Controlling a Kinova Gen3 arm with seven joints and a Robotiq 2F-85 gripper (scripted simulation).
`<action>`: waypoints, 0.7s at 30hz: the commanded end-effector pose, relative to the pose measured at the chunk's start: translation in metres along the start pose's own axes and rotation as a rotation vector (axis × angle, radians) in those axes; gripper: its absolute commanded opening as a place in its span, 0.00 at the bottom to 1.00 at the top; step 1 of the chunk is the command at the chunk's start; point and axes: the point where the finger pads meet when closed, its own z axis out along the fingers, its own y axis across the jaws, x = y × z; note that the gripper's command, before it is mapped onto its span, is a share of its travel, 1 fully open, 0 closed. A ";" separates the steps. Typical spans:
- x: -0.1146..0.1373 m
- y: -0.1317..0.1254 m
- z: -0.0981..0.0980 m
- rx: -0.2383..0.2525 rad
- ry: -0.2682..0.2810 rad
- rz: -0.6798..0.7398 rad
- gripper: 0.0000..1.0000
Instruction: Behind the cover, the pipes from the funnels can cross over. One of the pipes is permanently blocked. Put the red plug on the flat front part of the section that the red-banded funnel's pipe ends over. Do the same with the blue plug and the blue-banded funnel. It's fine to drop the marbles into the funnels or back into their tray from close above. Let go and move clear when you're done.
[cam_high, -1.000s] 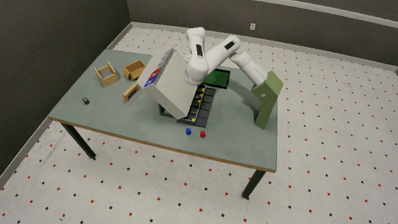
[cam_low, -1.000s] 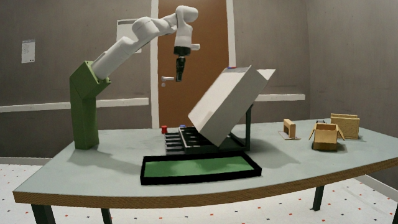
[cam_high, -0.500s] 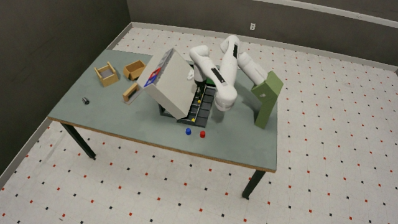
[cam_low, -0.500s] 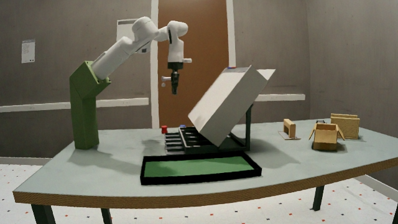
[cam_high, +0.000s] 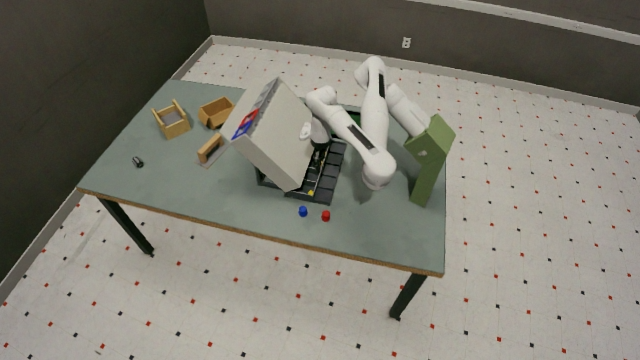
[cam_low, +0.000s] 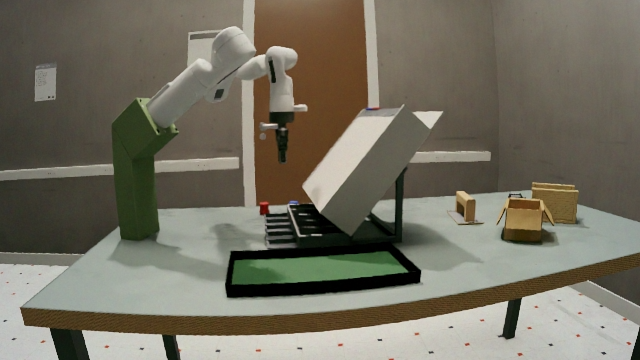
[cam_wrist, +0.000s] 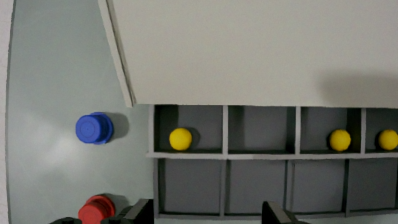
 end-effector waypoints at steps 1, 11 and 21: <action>0.000 0.000 0.000 -0.001 0.001 -0.002 0.70; -0.051 -0.112 0.050 0.002 0.001 0.000 0.70; -0.060 -0.130 0.060 0.000 0.001 -0.001 0.70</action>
